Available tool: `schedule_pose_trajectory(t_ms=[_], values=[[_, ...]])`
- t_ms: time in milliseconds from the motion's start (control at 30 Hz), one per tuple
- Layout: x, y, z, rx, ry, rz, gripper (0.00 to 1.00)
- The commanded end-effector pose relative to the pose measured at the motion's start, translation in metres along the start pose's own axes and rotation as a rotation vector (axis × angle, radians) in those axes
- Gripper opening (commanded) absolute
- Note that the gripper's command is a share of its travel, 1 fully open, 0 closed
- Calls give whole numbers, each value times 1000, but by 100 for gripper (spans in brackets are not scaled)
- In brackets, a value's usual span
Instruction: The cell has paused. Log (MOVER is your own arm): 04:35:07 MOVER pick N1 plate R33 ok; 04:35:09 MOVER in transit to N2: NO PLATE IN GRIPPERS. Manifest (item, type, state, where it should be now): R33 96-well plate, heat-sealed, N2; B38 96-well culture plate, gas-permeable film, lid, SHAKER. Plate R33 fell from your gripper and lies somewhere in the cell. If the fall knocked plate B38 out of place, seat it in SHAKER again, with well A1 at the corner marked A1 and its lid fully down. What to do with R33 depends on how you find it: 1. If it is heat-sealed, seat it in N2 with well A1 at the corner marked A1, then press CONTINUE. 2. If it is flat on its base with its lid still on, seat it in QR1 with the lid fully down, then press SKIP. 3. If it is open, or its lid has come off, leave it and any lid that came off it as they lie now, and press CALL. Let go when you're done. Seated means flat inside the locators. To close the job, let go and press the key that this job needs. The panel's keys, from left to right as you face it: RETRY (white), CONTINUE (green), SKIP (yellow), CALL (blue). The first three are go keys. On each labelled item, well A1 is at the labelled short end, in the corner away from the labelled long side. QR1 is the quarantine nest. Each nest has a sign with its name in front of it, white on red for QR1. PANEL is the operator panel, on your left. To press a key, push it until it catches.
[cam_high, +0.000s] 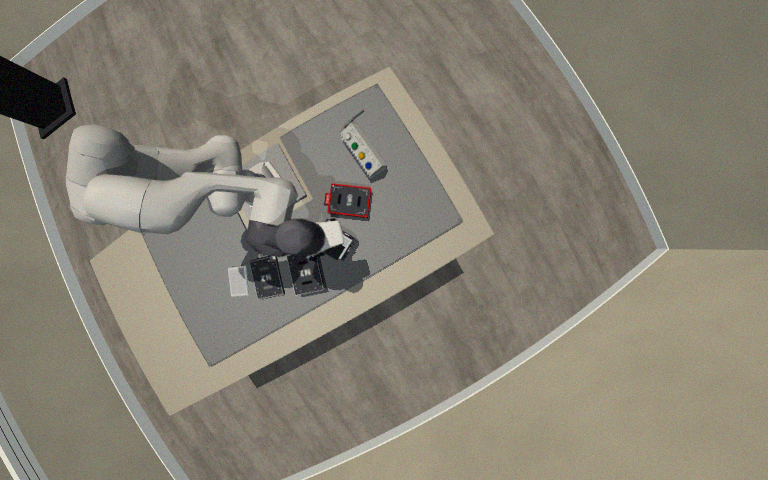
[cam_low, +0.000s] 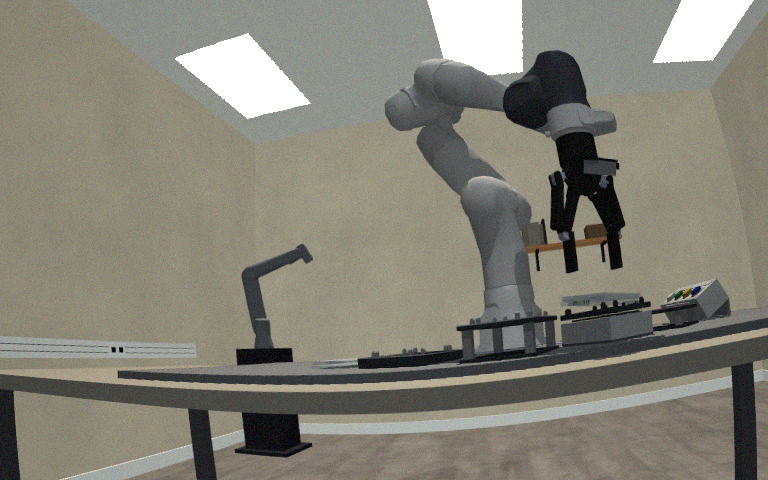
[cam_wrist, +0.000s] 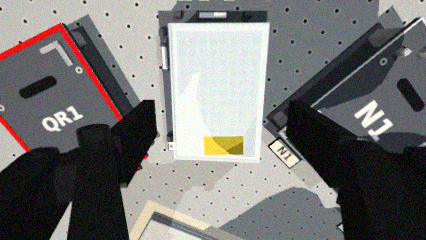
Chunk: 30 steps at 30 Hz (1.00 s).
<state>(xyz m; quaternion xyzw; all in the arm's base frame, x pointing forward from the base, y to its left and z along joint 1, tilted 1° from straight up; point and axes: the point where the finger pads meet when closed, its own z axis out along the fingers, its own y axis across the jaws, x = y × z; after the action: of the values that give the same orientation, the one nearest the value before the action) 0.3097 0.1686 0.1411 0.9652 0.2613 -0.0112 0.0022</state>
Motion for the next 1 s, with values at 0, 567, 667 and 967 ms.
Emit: schedule_pose_trajectory(t_ms=[0, 567, 667, 967], values=[[3, -1, 5, 0, 9, 0, 70], [3, -1, 21, 0, 9, 0, 70], [3, -1, 23, 0, 9, 0, 70], [3, -1, 26, 0, 9, 0, 70]])
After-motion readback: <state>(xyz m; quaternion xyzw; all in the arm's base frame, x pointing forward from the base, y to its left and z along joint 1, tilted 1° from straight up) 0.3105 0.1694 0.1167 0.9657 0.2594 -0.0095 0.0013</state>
